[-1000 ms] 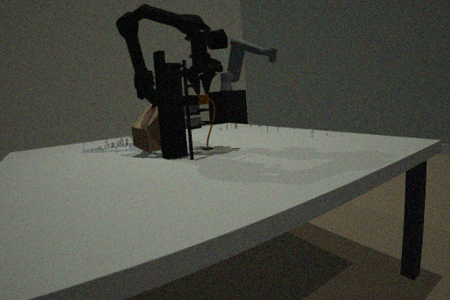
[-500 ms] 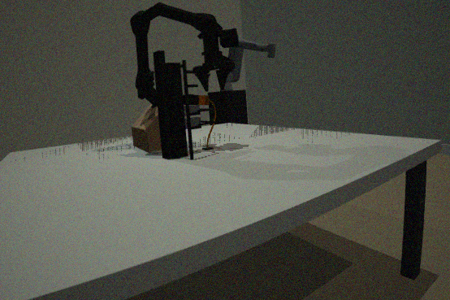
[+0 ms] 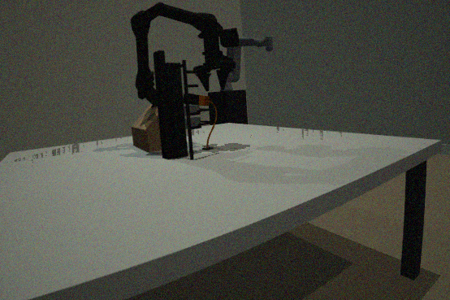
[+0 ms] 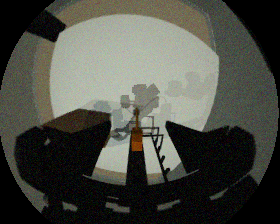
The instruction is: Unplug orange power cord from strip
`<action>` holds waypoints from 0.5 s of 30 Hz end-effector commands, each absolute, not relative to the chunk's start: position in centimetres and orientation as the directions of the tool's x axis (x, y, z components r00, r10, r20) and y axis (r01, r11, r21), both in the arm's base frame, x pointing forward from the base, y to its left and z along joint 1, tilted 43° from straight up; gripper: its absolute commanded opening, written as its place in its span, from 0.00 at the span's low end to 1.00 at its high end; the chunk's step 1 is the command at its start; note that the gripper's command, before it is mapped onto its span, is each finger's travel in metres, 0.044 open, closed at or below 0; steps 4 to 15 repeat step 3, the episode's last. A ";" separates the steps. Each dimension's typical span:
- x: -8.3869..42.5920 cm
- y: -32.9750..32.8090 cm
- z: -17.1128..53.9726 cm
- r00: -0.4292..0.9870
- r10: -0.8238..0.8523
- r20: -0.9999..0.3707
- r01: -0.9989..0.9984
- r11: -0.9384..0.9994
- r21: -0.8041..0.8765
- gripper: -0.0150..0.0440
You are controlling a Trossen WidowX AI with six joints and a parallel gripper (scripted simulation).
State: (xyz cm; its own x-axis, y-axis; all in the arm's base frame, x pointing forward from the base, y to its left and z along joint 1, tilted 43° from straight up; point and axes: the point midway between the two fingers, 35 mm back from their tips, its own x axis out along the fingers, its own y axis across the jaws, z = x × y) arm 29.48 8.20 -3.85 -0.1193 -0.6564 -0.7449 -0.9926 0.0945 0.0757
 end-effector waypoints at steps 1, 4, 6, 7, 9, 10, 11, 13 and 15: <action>29.4 8.2 -3.9 -0.124 -0.654 -0.746 -0.992 0.099 0.078 1.00; 29.4 8.2 -3.9 -0.124 -0.654 -0.746 -0.992 0.099 0.078 1.00; 29.4 8.2 -3.9 -0.124 -0.654 -0.746 -0.992 0.099 0.078 1.00; 29.4 8.2 -3.9 -0.124 -0.654 -0.746 -0.992 0.099 0.078 1.00; 29.4 8.2 -3.9 -0.124 -0.654 -0.746 -0.992 0.099 0.078 1.00; 29.4 8.2 -3.9 -0.124 -0.654 -0.746 -0.992 0.099 0.078 1.00; 29.4 8.2 -3.9 -0.124 -0.654 -0.746 -0.992 0.099 0.078 1.00; 29.4 8.2 -3.9 -0.124 -0.654 -0.746 -0.992 0.099 0.078 1.00; 29.4 8.2 -3.9 -0.124 -0.654 -0.746 -0.992 0.099 0.078 1.00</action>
